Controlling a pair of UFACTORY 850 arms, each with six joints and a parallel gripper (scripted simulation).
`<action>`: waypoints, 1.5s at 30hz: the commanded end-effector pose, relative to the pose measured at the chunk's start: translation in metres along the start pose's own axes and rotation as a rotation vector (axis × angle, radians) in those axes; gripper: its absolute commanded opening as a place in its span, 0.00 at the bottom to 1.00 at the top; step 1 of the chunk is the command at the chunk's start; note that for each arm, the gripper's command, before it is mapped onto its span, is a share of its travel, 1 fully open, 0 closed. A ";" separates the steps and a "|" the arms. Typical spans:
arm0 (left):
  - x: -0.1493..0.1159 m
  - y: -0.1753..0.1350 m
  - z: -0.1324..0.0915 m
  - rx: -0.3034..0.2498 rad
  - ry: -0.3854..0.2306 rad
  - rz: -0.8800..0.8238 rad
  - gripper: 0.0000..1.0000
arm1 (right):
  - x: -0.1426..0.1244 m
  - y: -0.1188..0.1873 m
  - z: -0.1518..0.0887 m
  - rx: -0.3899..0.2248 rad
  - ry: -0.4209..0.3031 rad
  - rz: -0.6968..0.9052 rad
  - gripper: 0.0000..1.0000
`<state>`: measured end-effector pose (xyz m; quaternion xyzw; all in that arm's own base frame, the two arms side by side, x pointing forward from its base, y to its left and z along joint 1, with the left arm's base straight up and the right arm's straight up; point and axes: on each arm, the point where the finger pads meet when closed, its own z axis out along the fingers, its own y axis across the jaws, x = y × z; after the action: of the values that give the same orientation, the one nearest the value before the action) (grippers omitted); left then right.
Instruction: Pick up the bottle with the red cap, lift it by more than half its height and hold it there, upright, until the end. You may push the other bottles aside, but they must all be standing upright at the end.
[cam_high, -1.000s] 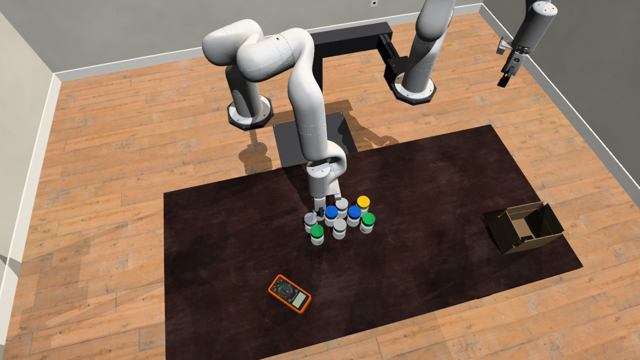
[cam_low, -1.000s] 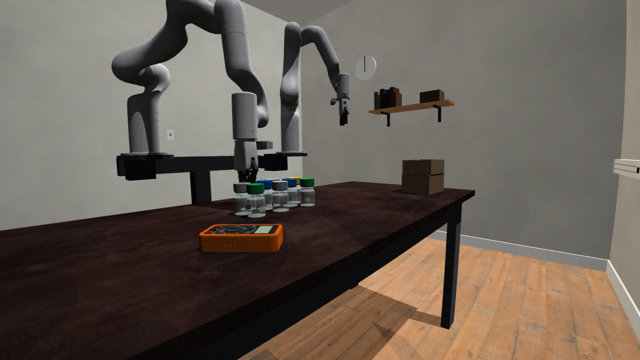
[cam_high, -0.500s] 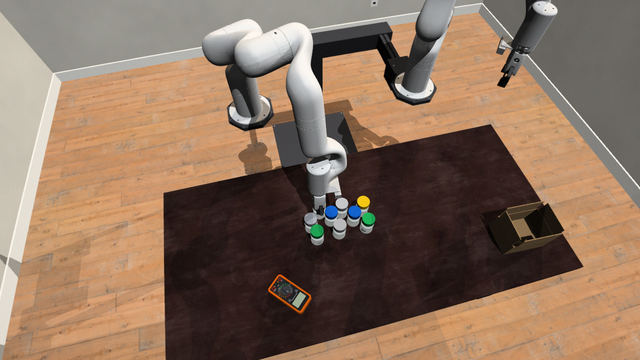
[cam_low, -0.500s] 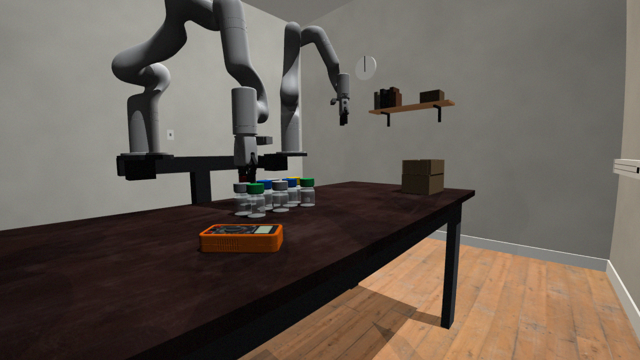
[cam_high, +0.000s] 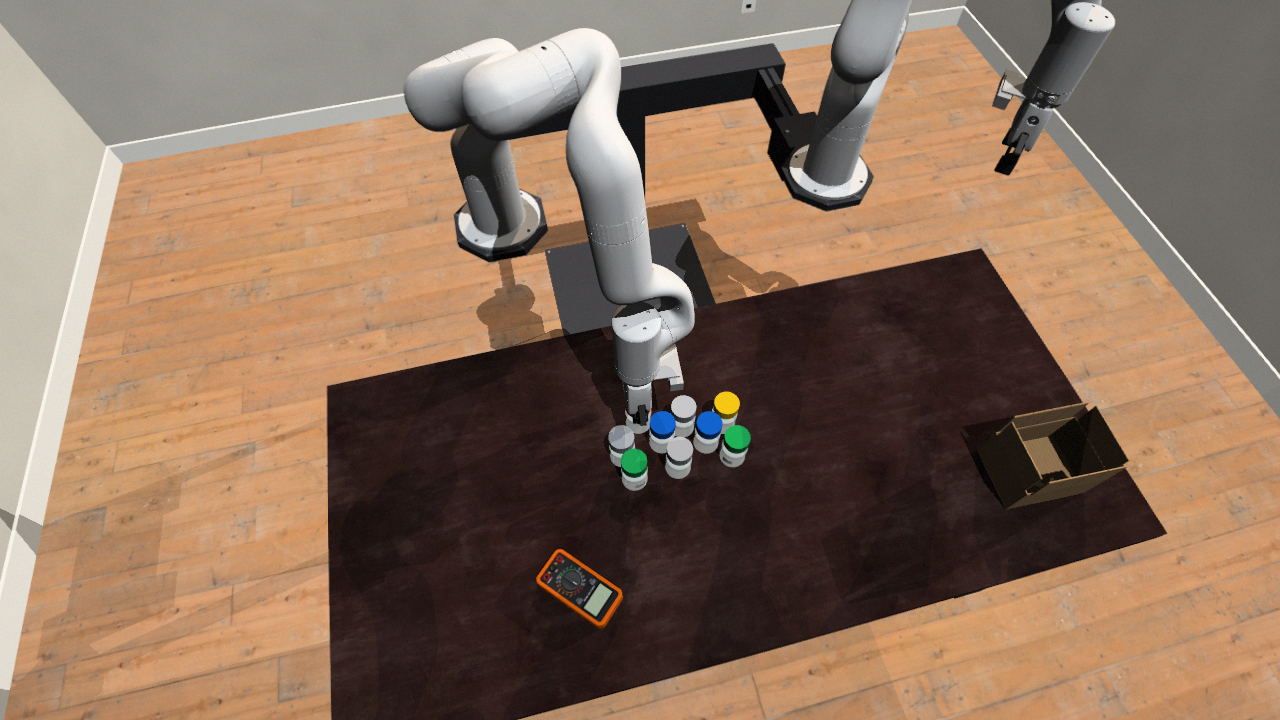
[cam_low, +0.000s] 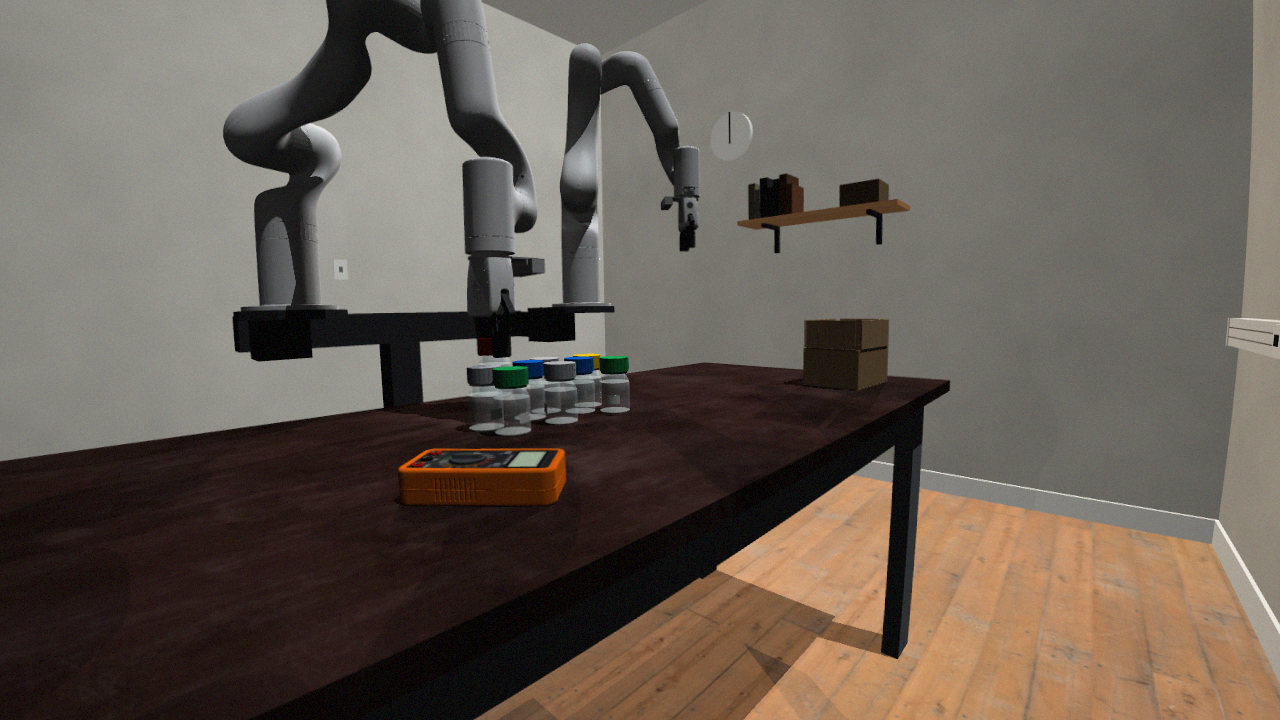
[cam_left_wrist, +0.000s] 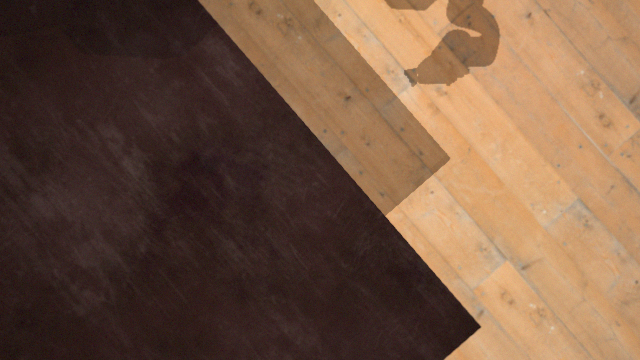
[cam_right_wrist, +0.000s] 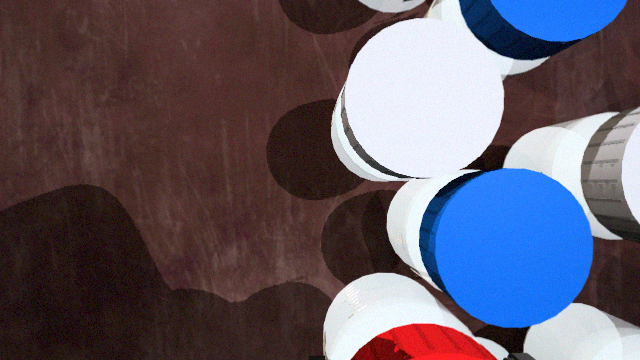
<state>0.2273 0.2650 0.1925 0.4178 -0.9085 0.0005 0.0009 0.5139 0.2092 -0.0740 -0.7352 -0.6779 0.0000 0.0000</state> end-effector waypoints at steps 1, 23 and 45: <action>-0.001 0.000 -0.001 0.000 -0.002 0.000 1.00 | 0.001 0.001 -0.010 -0.002 0.001 0.000 0.55; -0.001 0.000 -0.001 0.000 -0.002 0.000 1.00 | 0.001 0.001 -0.028 -0.002 0.001 0.000 0.55; -0.001 0.000 -0.001 0.000 -0.002 0.000 1.00 | 0.001 0.001 -0.028 -0.002 0.001 0.000 0.55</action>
<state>0.2273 0.2650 0.1925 0.4178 -0.9085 0.0005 0.0009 0.5138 0.2092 -0.0469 -0.7352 -0.6779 0.0001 0.0000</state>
